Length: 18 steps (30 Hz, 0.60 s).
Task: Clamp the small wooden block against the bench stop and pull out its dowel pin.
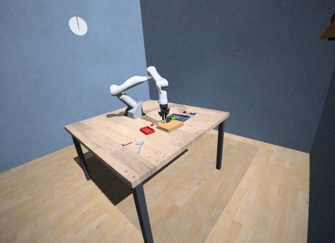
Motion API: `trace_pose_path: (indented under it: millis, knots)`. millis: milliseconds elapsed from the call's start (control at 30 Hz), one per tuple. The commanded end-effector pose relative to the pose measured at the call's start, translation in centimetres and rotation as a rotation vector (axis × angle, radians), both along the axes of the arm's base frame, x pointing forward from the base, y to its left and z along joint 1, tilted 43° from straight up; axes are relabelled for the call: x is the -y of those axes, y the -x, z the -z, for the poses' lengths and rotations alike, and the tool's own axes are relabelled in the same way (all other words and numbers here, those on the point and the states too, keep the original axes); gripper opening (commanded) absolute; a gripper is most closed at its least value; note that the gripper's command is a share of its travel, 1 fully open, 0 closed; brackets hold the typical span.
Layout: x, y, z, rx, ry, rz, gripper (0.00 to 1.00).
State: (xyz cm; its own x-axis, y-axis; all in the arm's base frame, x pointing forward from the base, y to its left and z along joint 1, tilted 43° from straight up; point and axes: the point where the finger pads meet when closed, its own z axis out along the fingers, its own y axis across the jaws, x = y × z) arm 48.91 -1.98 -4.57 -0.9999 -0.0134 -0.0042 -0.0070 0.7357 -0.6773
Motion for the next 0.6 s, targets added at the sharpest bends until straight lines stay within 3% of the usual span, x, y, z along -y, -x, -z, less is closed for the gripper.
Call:
trace_pose_path:
  millis: [0, 433, 467, 567]
  knots:
    - [-0.09, -0.05, -0.06, 0.001, -0.001, -0.001, 0.34]
    - [-0.09, -0.05, -0.06, 0.001, -0.001, -0.001, 0.34]
    - [-0.09, -0.05, -0.06, 0.001, -0.001, -0.001, 0.28]
    - [-0.09, -0.05, -0.06, 0.001, -0.001, -0.001, 0.28]
